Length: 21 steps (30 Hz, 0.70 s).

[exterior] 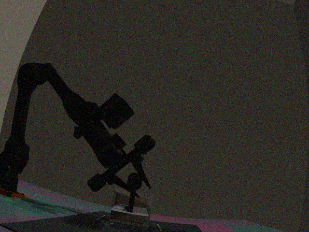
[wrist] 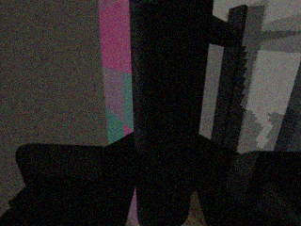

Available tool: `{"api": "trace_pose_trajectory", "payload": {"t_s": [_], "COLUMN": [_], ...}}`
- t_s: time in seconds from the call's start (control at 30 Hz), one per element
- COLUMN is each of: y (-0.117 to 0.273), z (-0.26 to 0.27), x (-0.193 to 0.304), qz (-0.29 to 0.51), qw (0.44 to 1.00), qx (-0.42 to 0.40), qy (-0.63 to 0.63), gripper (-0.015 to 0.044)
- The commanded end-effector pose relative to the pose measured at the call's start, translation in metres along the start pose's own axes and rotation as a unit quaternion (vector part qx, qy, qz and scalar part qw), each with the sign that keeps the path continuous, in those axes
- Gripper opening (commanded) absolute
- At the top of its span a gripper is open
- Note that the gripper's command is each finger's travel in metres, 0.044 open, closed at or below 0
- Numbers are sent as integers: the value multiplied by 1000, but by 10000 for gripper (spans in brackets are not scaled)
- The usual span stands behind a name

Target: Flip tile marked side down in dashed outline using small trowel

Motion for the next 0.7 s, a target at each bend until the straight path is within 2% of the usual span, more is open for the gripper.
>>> {"api": "trace_pose_trajectory", "payload": {"t_s": [0.0,0.67], "y": [2,22], "z": [4,40], "x": [1,-53], "qz": [-2,-4], "qw": [1000,1000], "qx": [-9,-10], "qy": [0,2], "gripper": [0,0]}}
Point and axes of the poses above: the point midway between the two fingers, 35 mm back from their tips, its own y axis back along the fingers, its own z axis across the jaws, x = y × z, the point moved 3 cm from there along y, back along the fingers, and after that the axes turned 13 degrees about -y, right-handed, at the moved point
